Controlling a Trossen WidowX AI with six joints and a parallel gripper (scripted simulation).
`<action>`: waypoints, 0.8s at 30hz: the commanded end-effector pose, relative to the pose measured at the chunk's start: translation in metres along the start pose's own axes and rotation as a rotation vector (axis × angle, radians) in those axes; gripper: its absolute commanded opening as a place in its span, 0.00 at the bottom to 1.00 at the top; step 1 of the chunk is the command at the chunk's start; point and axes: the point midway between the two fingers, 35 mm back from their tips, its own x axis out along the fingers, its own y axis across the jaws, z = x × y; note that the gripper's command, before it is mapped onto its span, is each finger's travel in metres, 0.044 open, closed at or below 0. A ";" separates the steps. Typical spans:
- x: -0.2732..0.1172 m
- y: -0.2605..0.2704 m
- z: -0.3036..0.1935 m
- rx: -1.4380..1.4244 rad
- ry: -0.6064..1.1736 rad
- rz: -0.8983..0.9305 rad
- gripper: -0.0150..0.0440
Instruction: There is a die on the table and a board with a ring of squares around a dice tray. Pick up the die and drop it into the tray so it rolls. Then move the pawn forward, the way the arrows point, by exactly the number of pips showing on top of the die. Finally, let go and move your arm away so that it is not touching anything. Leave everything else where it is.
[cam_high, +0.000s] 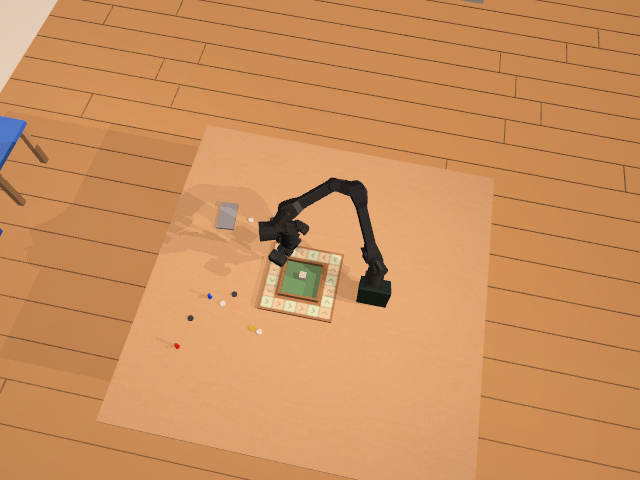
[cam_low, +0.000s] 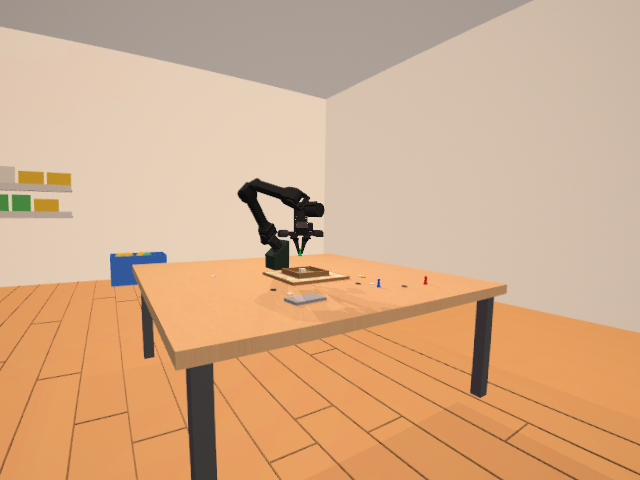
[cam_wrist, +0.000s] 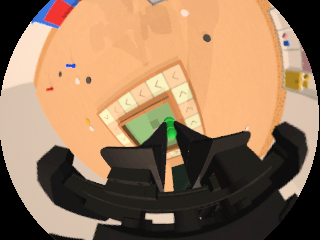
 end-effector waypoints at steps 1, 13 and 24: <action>0.011 0.017 0.013 -0.003 -0.005 -0.002 0.25; 0.042 0.055 0.035 -0.001 -0.006 -0.002 0.25; 0.073 0.055 0.035 -0.001 -0.007 -0.003 0.25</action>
